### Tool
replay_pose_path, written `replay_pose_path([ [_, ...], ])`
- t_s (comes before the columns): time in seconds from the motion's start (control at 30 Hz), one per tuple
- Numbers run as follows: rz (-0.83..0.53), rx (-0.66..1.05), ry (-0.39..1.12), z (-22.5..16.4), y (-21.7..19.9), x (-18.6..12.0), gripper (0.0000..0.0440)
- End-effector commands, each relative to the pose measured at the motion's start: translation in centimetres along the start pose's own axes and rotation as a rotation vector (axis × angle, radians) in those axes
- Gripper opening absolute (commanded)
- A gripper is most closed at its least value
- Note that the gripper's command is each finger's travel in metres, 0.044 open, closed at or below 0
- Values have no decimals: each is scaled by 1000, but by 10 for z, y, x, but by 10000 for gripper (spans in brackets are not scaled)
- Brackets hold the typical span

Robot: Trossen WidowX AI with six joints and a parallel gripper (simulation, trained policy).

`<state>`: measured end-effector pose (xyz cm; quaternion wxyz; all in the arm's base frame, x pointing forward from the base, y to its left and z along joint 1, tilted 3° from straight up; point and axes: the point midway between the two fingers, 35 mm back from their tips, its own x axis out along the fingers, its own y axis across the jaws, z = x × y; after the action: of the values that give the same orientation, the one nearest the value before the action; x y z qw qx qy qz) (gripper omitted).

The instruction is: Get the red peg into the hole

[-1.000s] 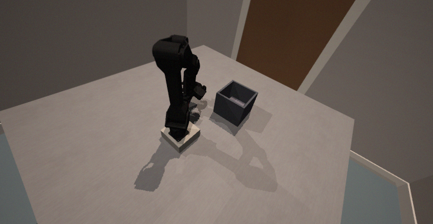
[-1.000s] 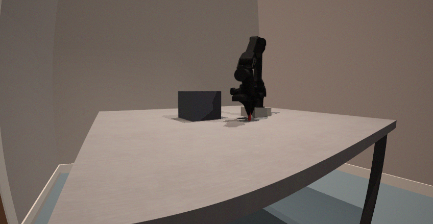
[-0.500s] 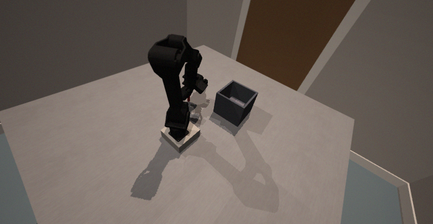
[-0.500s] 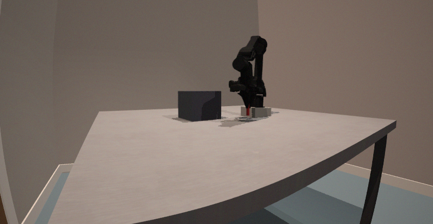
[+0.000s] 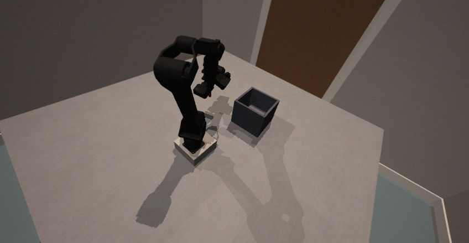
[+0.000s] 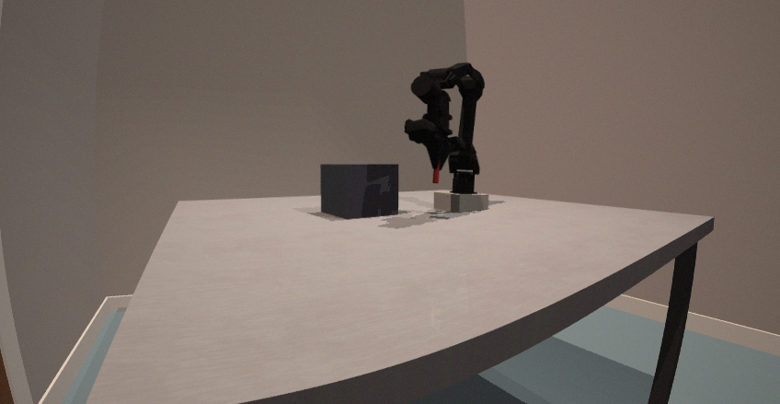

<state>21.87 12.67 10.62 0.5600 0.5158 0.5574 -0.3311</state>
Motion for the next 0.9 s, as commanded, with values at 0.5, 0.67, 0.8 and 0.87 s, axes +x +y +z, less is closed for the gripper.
replay_pose_path([
  [0.5,110,-21,-126,51,32,-66,0],
  [0.67,103,-6,-162,69,34,-74,0],
  [0.8,91,5,-185,83,35,-77,0],
  [0.87,84,11,-194,90,36,-78,0],
])
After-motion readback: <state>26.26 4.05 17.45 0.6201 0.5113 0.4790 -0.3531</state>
